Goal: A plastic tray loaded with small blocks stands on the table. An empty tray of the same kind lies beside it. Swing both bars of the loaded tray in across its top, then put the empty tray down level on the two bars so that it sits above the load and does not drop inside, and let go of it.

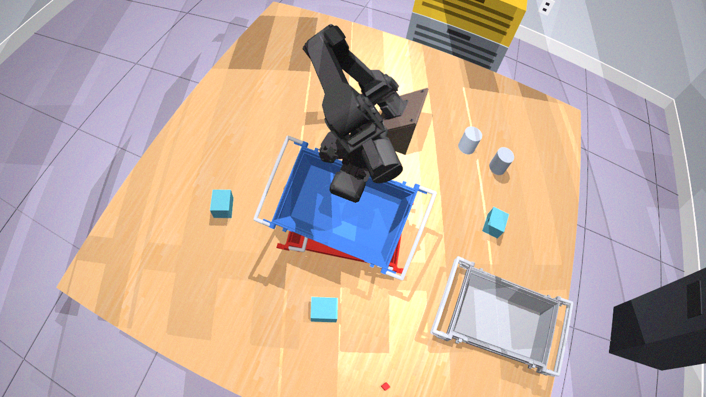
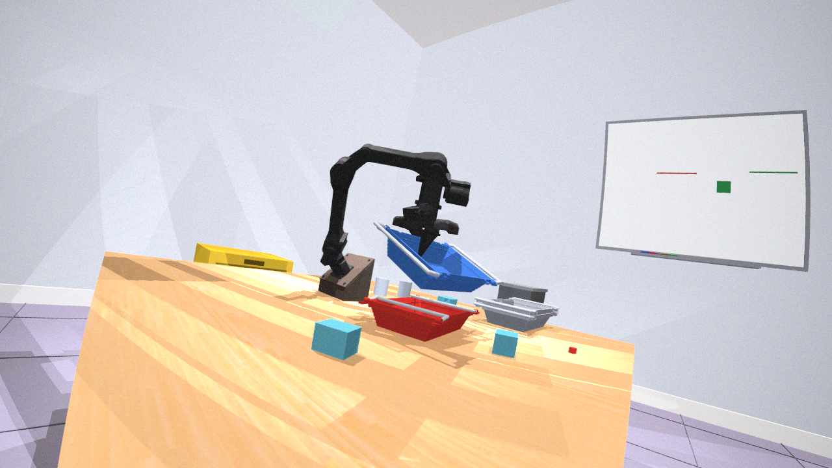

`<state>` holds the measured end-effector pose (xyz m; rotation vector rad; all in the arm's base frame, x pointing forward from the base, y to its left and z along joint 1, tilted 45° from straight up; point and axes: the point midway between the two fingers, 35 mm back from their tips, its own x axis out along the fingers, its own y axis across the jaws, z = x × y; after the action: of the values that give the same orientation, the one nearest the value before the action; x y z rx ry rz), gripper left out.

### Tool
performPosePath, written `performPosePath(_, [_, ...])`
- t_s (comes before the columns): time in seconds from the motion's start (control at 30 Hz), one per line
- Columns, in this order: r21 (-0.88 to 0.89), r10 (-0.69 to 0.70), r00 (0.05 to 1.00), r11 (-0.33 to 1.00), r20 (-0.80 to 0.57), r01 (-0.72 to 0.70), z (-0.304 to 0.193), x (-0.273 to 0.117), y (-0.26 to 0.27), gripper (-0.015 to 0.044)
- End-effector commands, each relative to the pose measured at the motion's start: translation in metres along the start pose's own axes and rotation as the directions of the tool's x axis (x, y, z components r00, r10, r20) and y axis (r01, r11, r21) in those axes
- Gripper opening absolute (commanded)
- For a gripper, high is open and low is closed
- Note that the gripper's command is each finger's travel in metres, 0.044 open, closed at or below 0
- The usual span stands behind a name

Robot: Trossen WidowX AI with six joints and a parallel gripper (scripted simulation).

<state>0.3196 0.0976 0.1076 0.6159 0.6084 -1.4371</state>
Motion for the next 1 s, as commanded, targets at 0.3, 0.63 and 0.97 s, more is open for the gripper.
performPosePath(0.3, [-0.189, 0.012, 1.0, 0.982, -0.019, -0.016, -0.001, -0.006, 0.002, 0.0])
performPosePath(0.63, [-0.189, 0.013, 1.0, 0.982, -0.019, -0.016, 0.0, -0.005, 0.001, 0.0])
performPosePath(0.97, [-0.188, 0.011, 1.0, 0.982, -0.018, -0.015, -0.001, 0.01, 0.002, 0.0])
